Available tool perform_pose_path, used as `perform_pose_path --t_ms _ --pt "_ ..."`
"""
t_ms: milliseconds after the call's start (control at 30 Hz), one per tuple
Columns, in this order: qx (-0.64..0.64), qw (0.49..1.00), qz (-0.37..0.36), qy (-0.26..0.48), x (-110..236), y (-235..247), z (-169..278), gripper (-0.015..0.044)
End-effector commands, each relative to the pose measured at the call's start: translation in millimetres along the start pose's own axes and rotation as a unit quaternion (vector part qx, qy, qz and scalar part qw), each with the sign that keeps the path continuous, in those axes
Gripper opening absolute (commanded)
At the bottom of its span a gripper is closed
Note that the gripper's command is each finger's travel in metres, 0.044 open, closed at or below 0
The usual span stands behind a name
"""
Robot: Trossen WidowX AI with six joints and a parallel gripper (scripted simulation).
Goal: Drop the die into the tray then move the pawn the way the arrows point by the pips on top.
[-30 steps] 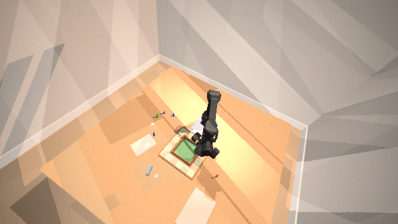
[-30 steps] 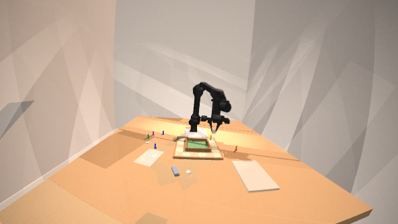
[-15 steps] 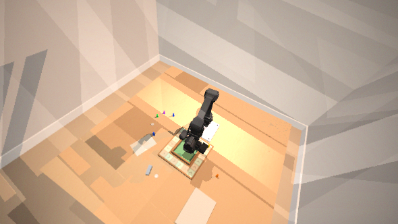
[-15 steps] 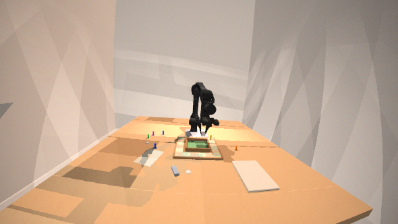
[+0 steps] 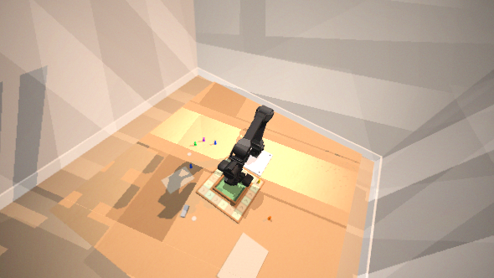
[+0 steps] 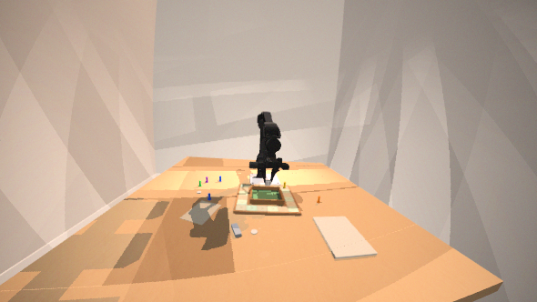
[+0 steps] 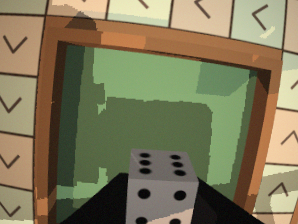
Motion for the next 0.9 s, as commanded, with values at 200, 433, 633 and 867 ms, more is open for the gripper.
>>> perform_pose_path --t_ms 200,433,633,867 --pt "0.004 0.986 0.025 -0.165 -5.3 1.7 9.1 0.0" --pt "0.003 0.959 0.04 -0.279 -11.2 3.2 17.1 0.0" --pt "0.002 0.941 0.048 -0.335 -14.3 4.2 22.0 0.0" --pt "0.002 0.941 0.047 -0.334 20.2 3.9 41.0 0.0"
Point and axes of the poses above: the point midway between the two fingers, 35 mm back from their tips, its own x axis back along the fingers, its own y axis across the jaws, z = x × y, the point moved 4 cm from there along x, back along the fingers, and after that the axes turned 8 degrees about x, right-handed, at the moved point
